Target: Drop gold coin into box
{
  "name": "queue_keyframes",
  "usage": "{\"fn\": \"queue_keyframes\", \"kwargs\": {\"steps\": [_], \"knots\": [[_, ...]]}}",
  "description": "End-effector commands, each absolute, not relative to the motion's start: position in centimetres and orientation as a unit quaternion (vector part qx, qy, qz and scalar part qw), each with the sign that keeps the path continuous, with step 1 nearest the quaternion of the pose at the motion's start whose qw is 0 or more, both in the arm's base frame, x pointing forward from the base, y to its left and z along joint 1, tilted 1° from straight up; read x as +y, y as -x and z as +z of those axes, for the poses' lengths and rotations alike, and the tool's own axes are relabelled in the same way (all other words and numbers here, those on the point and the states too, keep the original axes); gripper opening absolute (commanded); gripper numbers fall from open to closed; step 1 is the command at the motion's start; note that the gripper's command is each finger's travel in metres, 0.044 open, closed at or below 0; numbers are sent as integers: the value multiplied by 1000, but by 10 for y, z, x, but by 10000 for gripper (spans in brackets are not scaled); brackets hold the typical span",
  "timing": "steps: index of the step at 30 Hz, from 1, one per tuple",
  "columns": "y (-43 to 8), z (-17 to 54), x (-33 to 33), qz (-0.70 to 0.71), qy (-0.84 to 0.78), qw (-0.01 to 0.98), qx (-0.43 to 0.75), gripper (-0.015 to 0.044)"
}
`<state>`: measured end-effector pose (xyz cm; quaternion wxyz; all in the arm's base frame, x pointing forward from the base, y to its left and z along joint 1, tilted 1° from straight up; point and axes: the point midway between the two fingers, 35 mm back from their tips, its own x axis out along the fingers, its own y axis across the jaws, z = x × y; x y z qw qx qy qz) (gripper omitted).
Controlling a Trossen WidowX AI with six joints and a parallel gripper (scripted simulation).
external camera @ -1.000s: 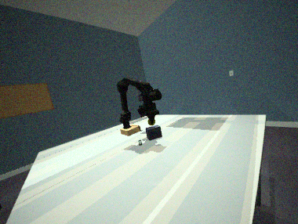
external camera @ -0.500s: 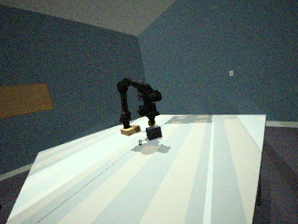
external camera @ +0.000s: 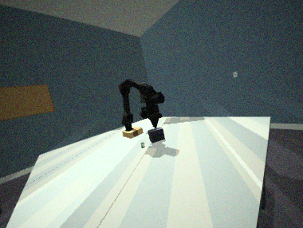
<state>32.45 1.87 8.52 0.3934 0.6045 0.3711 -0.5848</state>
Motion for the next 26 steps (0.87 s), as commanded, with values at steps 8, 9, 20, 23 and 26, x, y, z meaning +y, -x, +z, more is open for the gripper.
{"fn": "queue_keyframes", "kwargs": {"steps": [8, 9, 20, 23, 26], "knots": [[-324, 103, 19, -585, -605, 393, 371, 318], [-324, 103, 19, -585, -605, 393, 371, 344], [-318, 146, 19, -588, -602, 392, 373, 440], [-318, 146, 19, -588, -602, 392, 373, 440], [-318, 146, 19, -588, -602, 392, 373, 440]]}}
